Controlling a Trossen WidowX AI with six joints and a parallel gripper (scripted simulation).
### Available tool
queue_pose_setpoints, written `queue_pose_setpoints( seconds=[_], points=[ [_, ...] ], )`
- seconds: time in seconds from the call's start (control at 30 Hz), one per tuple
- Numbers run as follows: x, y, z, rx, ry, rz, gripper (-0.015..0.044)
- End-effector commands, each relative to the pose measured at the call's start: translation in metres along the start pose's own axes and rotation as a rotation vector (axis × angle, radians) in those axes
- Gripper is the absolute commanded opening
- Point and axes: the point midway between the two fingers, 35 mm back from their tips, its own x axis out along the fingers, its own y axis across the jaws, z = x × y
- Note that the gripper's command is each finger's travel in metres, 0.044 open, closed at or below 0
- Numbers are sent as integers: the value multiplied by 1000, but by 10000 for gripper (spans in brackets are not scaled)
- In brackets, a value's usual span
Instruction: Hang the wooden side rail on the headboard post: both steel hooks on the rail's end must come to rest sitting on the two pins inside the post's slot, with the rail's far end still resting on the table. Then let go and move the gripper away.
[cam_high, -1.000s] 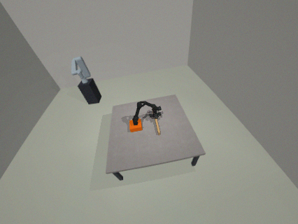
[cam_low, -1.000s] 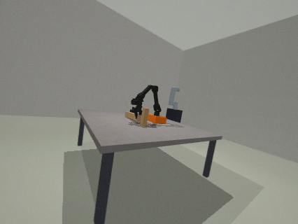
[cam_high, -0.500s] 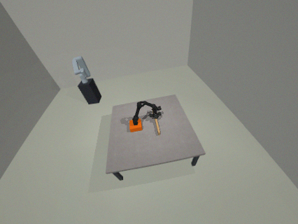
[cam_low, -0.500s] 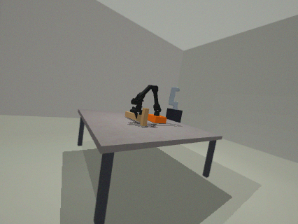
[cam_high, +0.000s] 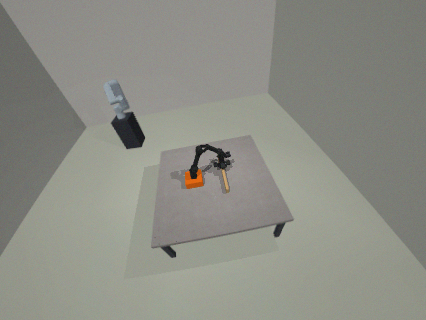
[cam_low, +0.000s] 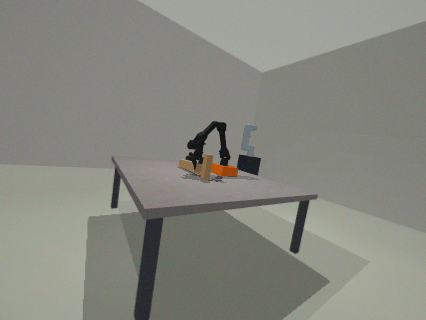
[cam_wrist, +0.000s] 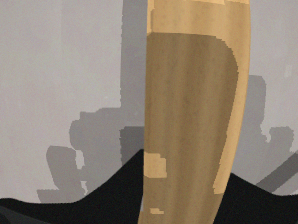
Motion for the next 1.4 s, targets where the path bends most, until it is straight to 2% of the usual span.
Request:
queue_pose_setpoints(
  seconds=[0.0,1.37],
  points=[
    [-4,3,-1,3,2,13,0],
    [1,3,-6,3,2,13,0]
  ],
)
